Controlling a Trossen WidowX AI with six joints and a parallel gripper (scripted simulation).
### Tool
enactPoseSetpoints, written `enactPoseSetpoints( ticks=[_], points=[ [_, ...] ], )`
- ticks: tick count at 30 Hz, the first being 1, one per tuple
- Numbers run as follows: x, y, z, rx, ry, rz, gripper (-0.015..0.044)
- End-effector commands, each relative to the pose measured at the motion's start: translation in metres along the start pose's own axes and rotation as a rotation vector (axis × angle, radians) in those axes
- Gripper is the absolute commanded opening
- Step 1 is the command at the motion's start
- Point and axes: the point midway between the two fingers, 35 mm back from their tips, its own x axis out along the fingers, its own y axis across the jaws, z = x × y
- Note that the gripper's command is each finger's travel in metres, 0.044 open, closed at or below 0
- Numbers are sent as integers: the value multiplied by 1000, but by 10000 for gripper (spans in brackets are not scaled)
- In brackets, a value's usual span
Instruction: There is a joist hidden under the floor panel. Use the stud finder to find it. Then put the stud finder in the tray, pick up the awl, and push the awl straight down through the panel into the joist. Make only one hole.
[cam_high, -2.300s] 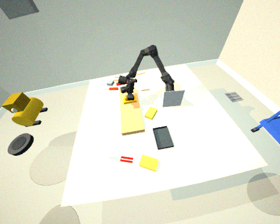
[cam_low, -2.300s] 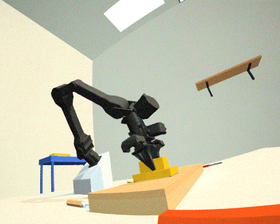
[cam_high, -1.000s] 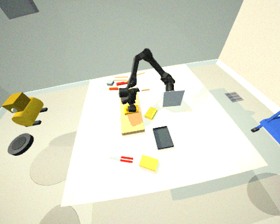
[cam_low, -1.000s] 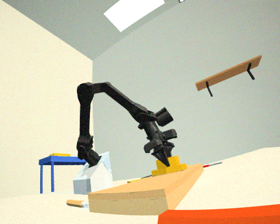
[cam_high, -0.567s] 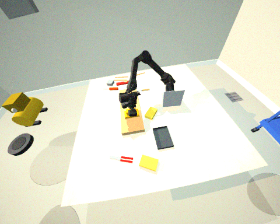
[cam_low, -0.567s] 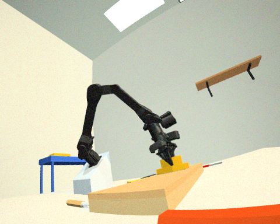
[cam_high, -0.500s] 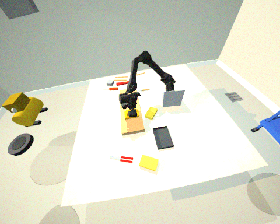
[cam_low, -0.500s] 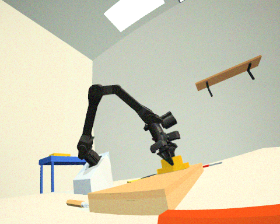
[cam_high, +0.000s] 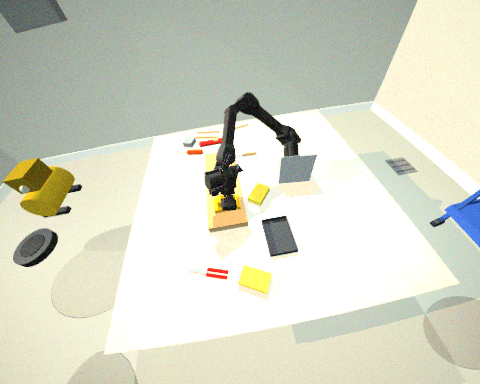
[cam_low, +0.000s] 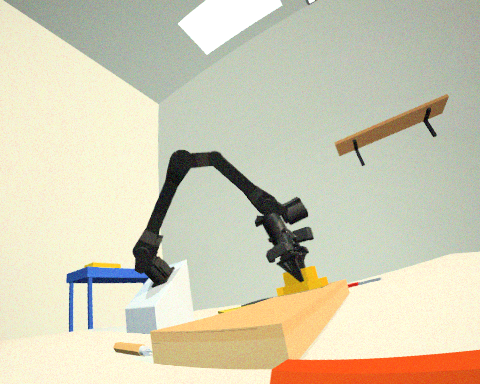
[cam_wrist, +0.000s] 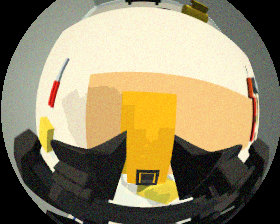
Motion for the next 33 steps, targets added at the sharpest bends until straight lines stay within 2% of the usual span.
enactPoseSetpoints(
  ticks=[1, 12, 24, 33],
  points=[
    [0, 13, -1, 3, 2, 5, 0],
    [-1, 48, 0, 4, 1, 7, 0],
    [-1, 43, 0, 4, 1, 7, 0],
    [0, 13, -1, 3, 2, 5, 0]
  ],
)
